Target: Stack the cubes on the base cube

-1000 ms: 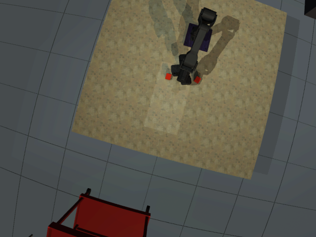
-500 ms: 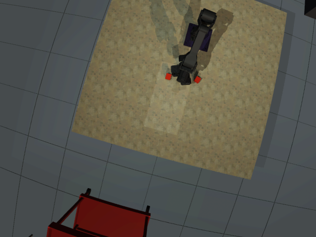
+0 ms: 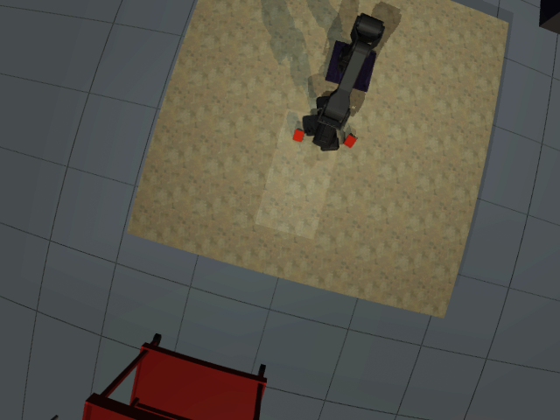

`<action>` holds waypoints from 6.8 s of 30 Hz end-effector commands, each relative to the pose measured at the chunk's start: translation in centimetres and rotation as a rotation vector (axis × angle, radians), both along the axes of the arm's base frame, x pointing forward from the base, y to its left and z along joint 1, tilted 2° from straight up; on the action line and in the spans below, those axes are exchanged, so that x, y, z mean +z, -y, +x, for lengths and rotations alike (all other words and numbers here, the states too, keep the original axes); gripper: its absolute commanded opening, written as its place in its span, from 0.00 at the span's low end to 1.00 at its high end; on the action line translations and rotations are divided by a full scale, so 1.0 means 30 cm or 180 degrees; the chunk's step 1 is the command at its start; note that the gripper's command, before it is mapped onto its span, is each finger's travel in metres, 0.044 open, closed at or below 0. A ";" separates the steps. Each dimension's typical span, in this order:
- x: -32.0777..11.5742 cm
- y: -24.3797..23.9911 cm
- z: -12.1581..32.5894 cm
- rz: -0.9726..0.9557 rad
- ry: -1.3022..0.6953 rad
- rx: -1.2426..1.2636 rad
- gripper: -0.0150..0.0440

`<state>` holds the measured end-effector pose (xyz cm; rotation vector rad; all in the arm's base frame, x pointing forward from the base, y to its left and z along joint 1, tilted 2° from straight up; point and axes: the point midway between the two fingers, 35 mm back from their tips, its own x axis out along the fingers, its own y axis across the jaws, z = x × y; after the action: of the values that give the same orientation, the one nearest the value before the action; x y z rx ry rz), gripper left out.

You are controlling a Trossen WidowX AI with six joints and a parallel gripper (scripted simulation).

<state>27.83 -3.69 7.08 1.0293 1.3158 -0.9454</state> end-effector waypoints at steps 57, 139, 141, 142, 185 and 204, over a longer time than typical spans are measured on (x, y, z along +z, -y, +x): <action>0.161 -0.263 0.076 -0.0012 0.0001 0.0267 0.43; 0.156 -0.290 0.079 0.0001 -0.0004 0.0308 0.60; 0.156 -0.290 0.079 0.0001 -0.0004 0.0308 0.60; 0.156 -0.290 0.079 0.0001 -0.0004 0.0308 0.60; 0.254 0.134 0.147 -0.0321 0.0154 0.6366 0.70; 0.293 0.302 0.122 -0.0394 0.0201 0.8799 0.70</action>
<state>31.71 -11.19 15.27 -0.9700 1.3047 0.9533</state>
